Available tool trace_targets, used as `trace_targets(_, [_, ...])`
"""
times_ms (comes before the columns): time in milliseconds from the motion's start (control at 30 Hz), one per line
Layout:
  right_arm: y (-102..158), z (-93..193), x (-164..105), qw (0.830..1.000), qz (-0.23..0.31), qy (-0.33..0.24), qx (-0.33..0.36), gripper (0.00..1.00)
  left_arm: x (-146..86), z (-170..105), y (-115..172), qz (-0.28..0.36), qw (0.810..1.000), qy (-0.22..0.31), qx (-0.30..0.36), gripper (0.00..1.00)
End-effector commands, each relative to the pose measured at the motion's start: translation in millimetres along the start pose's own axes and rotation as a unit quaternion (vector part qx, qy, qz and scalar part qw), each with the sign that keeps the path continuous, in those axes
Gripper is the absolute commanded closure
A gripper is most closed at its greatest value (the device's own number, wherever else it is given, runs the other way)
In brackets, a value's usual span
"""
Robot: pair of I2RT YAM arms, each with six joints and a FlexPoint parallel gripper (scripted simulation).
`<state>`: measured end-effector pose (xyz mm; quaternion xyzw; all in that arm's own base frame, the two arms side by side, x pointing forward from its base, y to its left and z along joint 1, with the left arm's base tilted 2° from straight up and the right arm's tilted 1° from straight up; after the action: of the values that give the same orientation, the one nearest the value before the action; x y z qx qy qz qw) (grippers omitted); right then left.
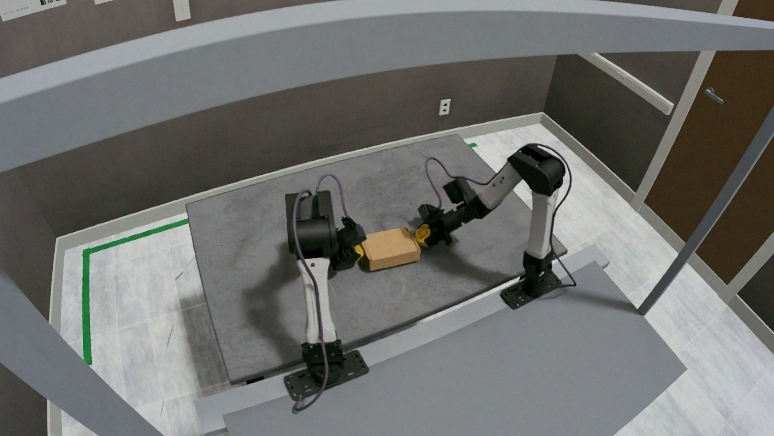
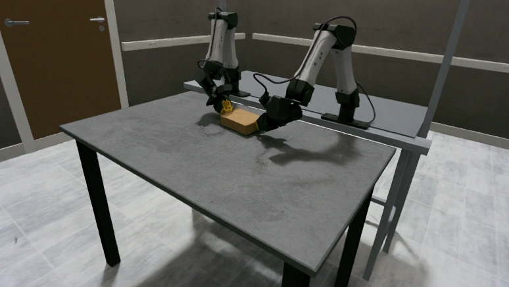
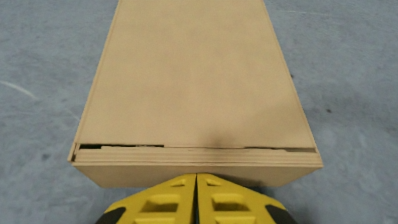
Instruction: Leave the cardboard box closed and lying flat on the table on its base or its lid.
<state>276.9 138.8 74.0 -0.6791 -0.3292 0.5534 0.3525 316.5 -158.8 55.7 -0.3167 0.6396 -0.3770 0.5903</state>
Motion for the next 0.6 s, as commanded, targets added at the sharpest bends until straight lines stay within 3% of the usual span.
trace_targets(0, [-12.8, -4.1, 5.5, 0.999, -0.026, 0.0, -0.03, 1.0, 7.7, -0.2, -5.5, -0.018, 1.0, 0.007, 0.015, 1.0])
trace_targets(567, [-8.0, -1.8, 7.5, 0.999, -0.022, -0.004, -0.024, 1.0, 5.0, -0.9, -9.7, -0.02, 1.0, 0.003, 0.022, 1.0])
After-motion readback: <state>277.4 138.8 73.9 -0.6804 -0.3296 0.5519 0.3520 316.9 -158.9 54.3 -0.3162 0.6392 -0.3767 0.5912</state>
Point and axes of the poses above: on each arm, the point where the finger pads meet when closed, its own x axis out along the fingers, its own z axis across the jaws, y = z × x, the point moved 10 cm from there along -x, back along the fingers, and after that the axes turned 4 degrees about -x, right-handed, at the moved point
